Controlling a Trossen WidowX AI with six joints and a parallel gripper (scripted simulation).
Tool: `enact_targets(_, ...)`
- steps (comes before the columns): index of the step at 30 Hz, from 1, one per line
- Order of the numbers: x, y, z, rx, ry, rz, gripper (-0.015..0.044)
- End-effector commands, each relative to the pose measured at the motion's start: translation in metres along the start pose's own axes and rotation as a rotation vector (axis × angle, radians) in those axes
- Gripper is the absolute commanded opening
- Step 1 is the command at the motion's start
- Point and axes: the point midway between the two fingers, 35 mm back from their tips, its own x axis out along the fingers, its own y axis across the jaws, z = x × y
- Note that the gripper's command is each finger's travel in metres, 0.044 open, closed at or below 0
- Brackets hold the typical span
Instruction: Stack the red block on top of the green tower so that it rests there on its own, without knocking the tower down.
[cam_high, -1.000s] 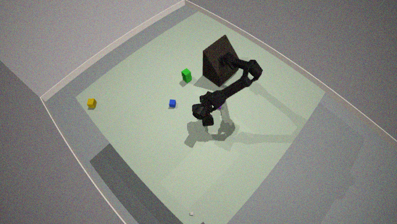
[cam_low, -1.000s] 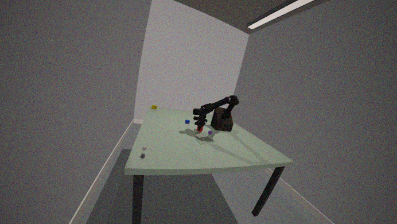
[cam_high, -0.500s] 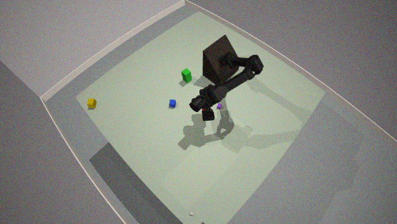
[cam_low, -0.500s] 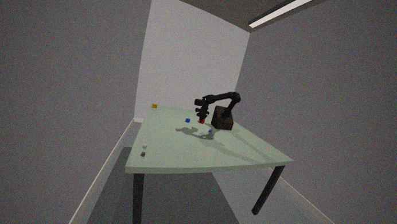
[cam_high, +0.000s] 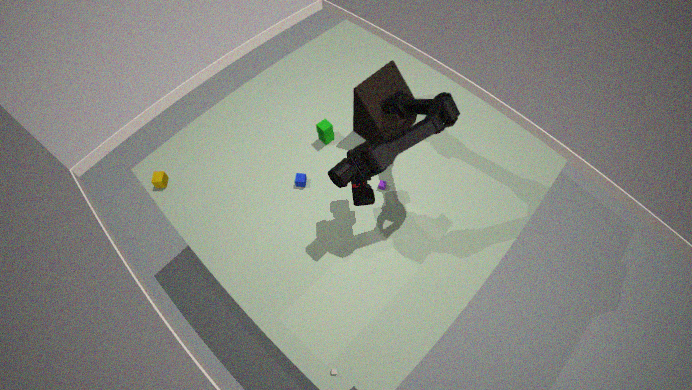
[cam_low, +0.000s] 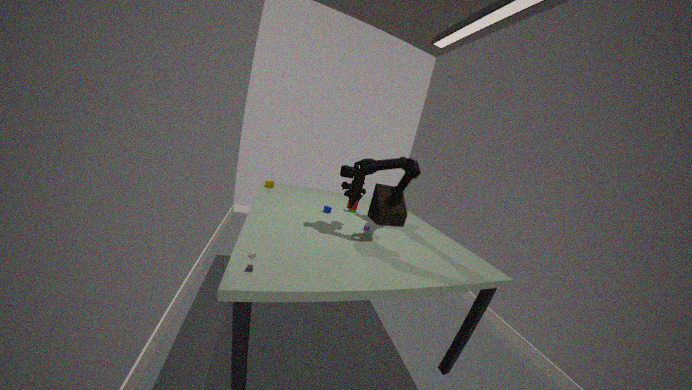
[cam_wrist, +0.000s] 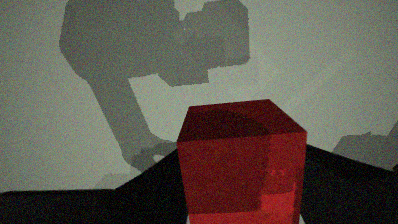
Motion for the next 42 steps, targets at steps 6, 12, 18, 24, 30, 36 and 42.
enact_targets(6, -0.007, -0.044, 0.041, 0.009, -0.038, -0.018, 0.0000)
enact_targets(12, -0.010, -0.083, 0.067, 0.014, -0.056, -0.034, 0.0000)
enact_targets(18, -0.014, -0.125, 0.086, 0.019, -0.064, -0.047, 0.0000)
enact_targets(24, -0.016, -0.168, 0.099, 0.022, -0.063, -0.055, 0.0000)
enact_targets(30, -0.016, -0.210, 0.104, 0.022, -0.055, -0.055, 0.0000)
enact_targets(36, -0.013, -0.250, 0.104, 0.020, -0.041, -0.047, 0.0000)
enact_targets(42, -0.009, -0.287, 0.098, 0.013, -0.025, -0.033, 0.0000)
